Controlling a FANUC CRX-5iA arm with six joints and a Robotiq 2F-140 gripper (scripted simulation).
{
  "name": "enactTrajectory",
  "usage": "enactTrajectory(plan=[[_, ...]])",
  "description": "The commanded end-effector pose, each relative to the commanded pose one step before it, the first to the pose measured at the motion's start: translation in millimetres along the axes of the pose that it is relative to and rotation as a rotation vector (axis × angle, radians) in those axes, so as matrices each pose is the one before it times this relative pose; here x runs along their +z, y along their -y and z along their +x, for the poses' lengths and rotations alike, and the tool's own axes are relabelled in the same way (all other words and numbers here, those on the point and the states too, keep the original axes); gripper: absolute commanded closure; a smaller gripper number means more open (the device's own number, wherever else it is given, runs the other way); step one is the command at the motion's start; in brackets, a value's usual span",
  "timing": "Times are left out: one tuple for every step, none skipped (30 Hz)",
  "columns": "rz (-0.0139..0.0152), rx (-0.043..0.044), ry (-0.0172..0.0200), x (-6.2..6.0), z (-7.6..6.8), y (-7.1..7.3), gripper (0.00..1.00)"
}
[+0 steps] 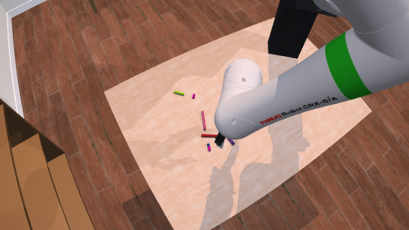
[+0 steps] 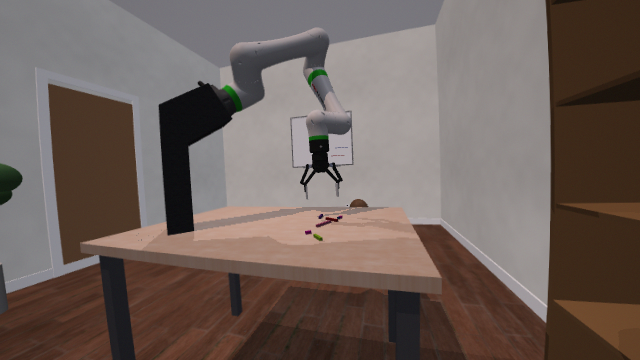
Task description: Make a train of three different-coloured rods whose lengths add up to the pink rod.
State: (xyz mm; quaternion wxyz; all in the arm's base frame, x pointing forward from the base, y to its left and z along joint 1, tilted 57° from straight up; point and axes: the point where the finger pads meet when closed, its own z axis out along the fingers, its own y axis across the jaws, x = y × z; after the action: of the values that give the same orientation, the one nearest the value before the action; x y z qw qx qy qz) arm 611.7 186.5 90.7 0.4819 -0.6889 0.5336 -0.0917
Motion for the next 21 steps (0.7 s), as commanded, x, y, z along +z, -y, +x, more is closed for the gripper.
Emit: enactTrajectory(plan=[[-0.02171,0.16562,-0.01333,0.58,-2.11,-5.21,0.0],[-0.00008,0.02222,-0.0002,0.11,-0.18,-0.8,0.0],[-0.00008,0.02423,-0.00023,0.12,-0.17,-0.88,0.0],[-0.00009,0.0265,-0.00026,0.12,-0.16,-0.97,0.0],[-0.00008,0.02775,-0.00028,0.13,-0.14,-1.02,0.0],[-0.00008,0.02794,-0.00029,0.13,-0.11,-1.03,0.0],[-0.00007,0.02534,-0.00027,0.11,-0.08,-0.94,0.0],[-0.00005,0.01872,-0.0002,0.08,-0.04,-0.69,0.0],[-0.00003,0.01282,-0.00014,0.06,-0.02,-0.48,0.0],[-0.00002,0.00782,-0.00009,0.03,-0.01,-0.29,0.0],[-0.00001,0.00392,-0.00004,0.02,0.0,-0.15,0.0],[0.0,0.00134,-0.00002,0.01,0.0,-0.05,0.0],[0.0,0.00018,0.0,0.0,0.0,-0.01,0.0],[0.0,0.0,0.0,0.0,0.0,0.0,0.85],[0.0,0.0,0.0,0.0,0.0,0.0,0.85],[0.0,0.0,0.0,0.0,0.0,0.0,0.85],[0.0,0.0,0.0,0.0,0.0,0.0,0.85],[0.0,0.0,0.0,0.0,0.0,0.0,0.85],[0.0,0.0,0.0,0.0,0.0,0.0,0.85],[0.0,0.0,0.0,0.0,0.0,0.0,0.85],[0.0,0.0,0.0,0.0,0.0,0.0,0.85]])
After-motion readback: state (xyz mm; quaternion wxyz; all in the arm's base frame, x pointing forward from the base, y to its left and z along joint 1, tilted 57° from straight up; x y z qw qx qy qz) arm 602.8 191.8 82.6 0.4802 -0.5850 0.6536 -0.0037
